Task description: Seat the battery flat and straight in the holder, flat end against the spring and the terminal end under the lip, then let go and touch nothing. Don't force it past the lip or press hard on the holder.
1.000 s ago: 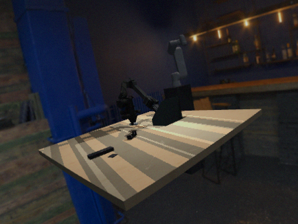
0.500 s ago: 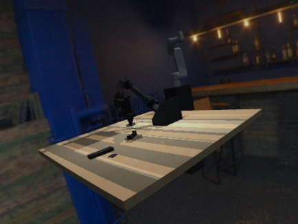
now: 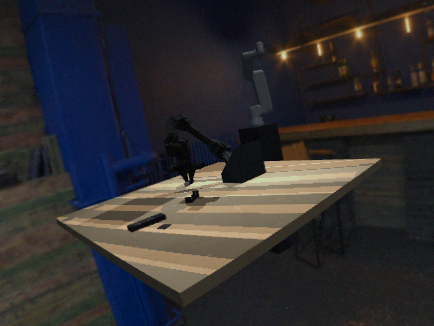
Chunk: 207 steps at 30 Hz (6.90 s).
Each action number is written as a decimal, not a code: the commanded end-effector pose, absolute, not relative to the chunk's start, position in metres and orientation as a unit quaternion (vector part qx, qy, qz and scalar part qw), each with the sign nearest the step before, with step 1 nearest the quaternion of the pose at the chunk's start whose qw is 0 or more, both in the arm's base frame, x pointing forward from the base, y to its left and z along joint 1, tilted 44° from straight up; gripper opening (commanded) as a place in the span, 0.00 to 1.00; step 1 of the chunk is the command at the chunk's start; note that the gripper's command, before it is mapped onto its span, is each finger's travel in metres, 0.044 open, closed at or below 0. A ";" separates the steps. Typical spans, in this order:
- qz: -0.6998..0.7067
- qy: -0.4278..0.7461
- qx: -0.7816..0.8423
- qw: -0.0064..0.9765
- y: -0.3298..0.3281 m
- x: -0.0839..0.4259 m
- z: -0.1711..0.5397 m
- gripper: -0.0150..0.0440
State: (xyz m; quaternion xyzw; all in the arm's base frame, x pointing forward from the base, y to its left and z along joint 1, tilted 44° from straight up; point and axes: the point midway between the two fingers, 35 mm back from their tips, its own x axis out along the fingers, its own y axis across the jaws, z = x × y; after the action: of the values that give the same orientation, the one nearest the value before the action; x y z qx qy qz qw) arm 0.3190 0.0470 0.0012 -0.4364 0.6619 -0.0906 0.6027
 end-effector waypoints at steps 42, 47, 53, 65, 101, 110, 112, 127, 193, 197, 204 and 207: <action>-0.134 0.756 -0.443 0.463 0.021 0.326 -0.032 0.36; -0.141 0.762 -0.441 0.453 0.020 0.327 -0.034 0.36; -0.148 0.769 -0.438 0.441 0.020 0.329 -0.036 0.36; -0.164 0.783 -0.432 0.417 0.018 0.331 -0.039 0.36; -0.169 0.786 -0.430 0.412 0.023 0.348 -0.049 0.36; -0.165 0.783 -0.430 0.417 0.025 0.351 -0.050 0.36; -0.163 0.782 -0.430 0.420 0.025 0.351 -0.051 0.36; -0.146 0.773 -0.430 0.442 0.023 0.350 -0.053 0.36; -0.077 0.720 -0.437 0.533 0.012 0.343 -0.057 0.36; -0.073 0.716 -0.438 0.538 0.012 0.343 -0.056 0.36; -0.066 0.709 -0.440 0.547 0.010 0.341 -0.056 0.36; -0.065 0.707 -0.441 0.549 0.009 0.341 -0.055 0.36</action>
State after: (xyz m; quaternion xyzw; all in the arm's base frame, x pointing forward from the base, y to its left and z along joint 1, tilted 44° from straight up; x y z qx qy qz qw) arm 0.3409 0.0100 -0.0558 -0.4408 0.7104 -0.0678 0.5445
